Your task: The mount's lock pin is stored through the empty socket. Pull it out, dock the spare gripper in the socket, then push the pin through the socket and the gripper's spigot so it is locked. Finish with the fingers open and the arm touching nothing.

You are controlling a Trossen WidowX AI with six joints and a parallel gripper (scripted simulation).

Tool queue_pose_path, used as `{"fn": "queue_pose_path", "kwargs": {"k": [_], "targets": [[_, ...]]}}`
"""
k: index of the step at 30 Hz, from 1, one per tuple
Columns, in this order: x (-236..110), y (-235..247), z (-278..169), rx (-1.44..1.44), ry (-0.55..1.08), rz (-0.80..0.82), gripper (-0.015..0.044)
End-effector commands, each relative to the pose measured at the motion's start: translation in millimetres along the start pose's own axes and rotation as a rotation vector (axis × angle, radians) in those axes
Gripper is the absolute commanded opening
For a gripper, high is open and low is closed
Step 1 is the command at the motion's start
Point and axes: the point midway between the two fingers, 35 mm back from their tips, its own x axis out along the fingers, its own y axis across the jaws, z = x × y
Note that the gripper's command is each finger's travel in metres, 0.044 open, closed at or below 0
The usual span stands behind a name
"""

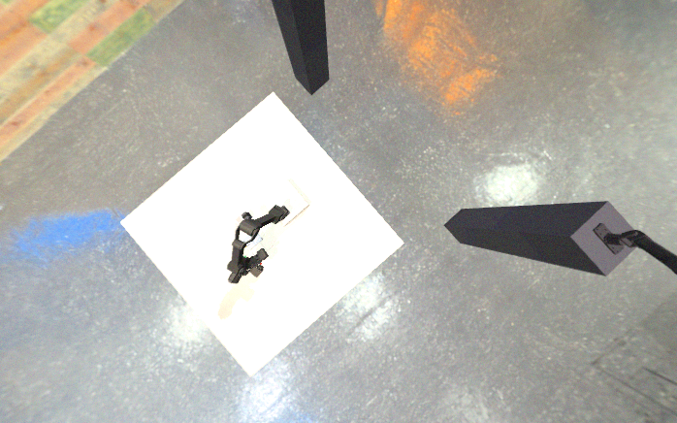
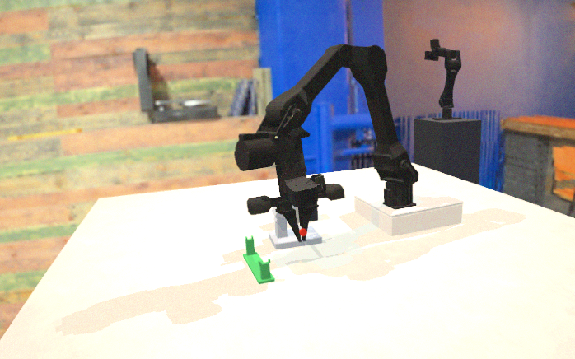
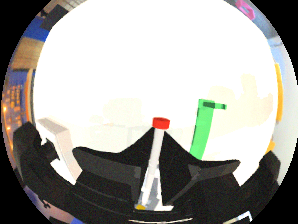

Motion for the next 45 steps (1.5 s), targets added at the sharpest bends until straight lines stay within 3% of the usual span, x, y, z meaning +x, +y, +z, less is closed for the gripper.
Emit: {"fn": "queue_pose_path", "kwargs": {"k": [1,45], "targets": [[-2.2,-2.3,5.1,0.0,-0.007,-0.003,0.0],[-2.3,-2.2,31.2,0.008,0.001,0.044,0.0]]}}
